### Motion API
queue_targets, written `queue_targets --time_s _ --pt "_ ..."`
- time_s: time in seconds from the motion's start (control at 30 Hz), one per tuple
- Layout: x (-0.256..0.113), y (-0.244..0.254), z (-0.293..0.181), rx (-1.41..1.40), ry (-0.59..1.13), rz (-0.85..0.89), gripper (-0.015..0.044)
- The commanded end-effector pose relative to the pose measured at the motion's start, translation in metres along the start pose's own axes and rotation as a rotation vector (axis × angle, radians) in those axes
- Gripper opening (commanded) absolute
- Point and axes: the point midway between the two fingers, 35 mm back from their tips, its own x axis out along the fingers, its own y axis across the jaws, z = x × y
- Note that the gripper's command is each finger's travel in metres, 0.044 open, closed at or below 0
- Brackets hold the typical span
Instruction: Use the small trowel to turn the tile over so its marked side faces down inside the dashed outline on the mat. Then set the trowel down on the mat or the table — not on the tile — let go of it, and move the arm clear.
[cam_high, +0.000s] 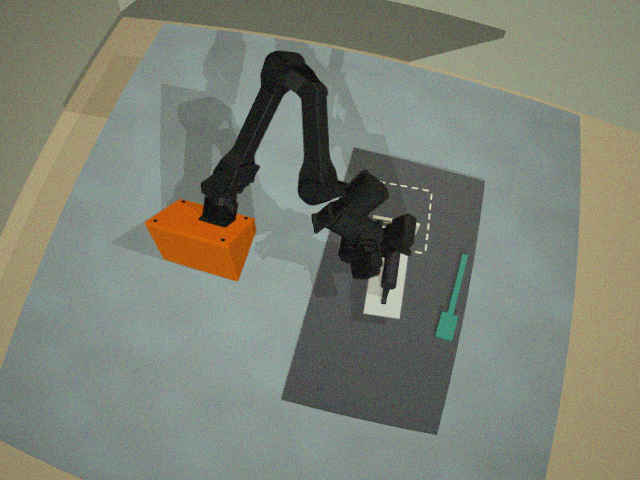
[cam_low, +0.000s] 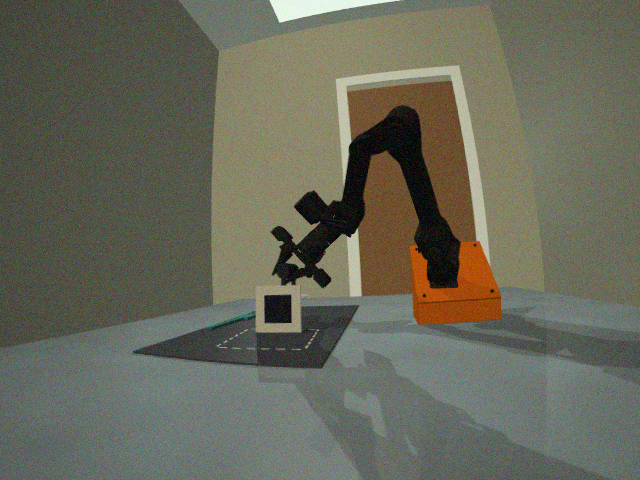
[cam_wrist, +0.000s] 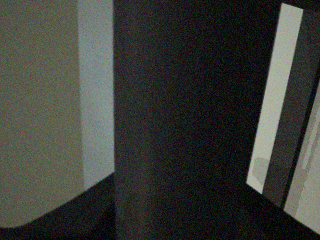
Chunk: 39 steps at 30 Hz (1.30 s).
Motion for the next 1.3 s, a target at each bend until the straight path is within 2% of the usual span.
queue_targets --time_s 0.0,0.43,0.83,1.27 --pt "-0.001 0.002 -0.006 0.0 -0.006 0.007 0.0" --pt "0.002 -0.001 -0.022 0.001 -0.006 0.007 0.0" --pt "-0.018 0.021 0.037 -0.003 -0.008 0.007 0.0" --pt "-0.018 0.021 0.038 -0.003 -0.008 0.007 0.0"
